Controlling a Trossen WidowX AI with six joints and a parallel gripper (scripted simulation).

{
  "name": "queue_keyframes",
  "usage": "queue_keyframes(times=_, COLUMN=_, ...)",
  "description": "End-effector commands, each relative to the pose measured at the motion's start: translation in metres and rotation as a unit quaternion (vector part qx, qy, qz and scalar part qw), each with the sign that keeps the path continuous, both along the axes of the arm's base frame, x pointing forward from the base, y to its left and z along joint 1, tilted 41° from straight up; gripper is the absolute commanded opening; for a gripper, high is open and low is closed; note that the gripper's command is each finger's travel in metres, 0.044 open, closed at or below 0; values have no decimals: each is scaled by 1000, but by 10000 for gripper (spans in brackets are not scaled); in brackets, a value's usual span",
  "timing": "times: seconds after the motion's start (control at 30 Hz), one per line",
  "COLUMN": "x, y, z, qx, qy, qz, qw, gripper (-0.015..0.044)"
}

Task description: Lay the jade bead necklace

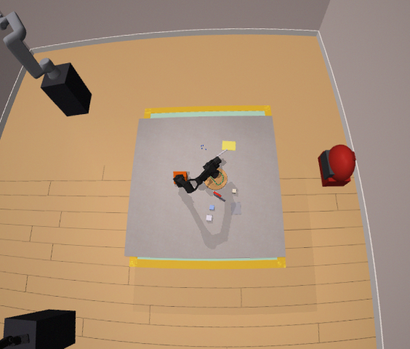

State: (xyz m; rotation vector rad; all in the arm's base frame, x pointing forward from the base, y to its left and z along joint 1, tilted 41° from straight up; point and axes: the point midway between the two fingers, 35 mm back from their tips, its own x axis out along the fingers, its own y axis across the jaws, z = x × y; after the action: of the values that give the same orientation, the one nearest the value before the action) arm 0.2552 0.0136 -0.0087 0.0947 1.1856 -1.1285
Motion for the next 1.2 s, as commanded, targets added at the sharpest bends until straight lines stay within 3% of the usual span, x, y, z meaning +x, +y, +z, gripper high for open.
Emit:
queue_keyframes(times=0.0, x=-1, y=-2, z=-3, qx=-1, qy=1, qz=1, qw=1000, gripper=120)
queue_keyframes(times=0.73, x=-4, y=-21, z=-24, qx=-2, qy=5, qz=3, qw=1000, gripper=120)
queue_keyframes(times=0.9, x=-2, y=-20, z=-22, qx=0, qy=1, qz=0, qw=1000, gripper=0)
queue_keyframes(times=1.17, x=-2, y=-20, z=-22, qx=0, qy=1, qz=0, qw=1000, gripper=0)
